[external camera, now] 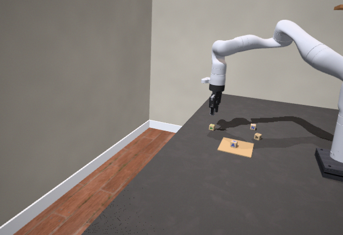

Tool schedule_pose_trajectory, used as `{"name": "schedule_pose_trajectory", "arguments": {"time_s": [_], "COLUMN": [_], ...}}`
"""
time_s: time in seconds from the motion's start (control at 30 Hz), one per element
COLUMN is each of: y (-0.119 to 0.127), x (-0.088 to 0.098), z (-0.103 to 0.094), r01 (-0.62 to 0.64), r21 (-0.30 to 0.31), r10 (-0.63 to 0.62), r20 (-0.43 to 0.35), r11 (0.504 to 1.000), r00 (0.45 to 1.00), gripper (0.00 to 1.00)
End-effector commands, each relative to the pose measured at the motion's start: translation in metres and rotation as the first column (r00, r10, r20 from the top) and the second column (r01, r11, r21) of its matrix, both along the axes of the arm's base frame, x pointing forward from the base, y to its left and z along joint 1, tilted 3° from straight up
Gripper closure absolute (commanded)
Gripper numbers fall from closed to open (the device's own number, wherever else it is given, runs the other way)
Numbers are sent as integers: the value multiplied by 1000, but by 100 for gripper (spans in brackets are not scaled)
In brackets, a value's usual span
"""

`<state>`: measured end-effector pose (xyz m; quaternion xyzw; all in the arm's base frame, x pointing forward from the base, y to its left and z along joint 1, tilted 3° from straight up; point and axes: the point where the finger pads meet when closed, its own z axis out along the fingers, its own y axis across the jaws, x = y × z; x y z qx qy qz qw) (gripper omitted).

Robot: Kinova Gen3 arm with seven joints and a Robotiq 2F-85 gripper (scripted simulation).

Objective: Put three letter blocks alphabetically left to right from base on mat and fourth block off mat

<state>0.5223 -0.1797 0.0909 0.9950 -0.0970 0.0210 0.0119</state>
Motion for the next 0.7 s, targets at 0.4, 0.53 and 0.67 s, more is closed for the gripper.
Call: {"name": "schedule_pose_trajectory", "arguments": {"time_s": [0.4, 0.53, 0.67], "y": [0, -1, -1], "x": [1, 1, 1], "z": [-2, -6, -11], "r01": [3, 4, 4], "r21": [-3, -4, -4], "r10": [-3, -4, -4], "r20": [2, 2, 2], "r11": [1000, 1000, 1000], "r00": [1000, 1000, 1000], "gripper": [38, 38, 38]}}
